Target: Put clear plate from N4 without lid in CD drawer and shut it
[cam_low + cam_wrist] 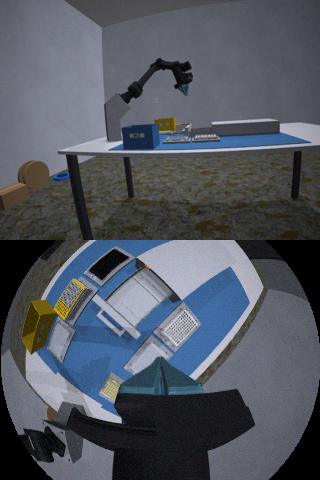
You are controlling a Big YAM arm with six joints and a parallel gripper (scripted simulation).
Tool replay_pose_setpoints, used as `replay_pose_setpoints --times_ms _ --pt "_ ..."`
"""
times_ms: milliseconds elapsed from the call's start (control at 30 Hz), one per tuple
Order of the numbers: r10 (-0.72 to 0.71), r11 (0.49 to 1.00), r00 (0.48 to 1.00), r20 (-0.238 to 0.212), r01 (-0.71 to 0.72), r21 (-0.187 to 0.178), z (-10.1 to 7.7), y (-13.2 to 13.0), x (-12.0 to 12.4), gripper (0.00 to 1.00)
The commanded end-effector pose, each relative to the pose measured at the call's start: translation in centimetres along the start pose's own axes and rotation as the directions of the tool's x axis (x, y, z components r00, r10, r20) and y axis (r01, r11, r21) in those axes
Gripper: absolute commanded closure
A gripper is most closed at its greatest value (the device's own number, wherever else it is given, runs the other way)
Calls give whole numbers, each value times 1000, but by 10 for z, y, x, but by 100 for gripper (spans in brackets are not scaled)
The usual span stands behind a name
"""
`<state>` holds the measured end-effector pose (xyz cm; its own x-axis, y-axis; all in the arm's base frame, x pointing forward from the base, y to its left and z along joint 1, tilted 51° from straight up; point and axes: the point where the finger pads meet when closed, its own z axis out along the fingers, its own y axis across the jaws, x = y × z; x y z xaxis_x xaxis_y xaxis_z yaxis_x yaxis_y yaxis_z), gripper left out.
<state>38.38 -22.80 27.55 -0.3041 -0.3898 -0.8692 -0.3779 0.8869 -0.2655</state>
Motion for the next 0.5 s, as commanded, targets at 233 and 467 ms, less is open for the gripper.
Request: replay_pose_setpoints --times_ms 233,467 --pt "282 957 957 -68 -286 -53 0 50 -8 100" --pt "434 893 890 -138 -445 -65 -1 80 -5 100"
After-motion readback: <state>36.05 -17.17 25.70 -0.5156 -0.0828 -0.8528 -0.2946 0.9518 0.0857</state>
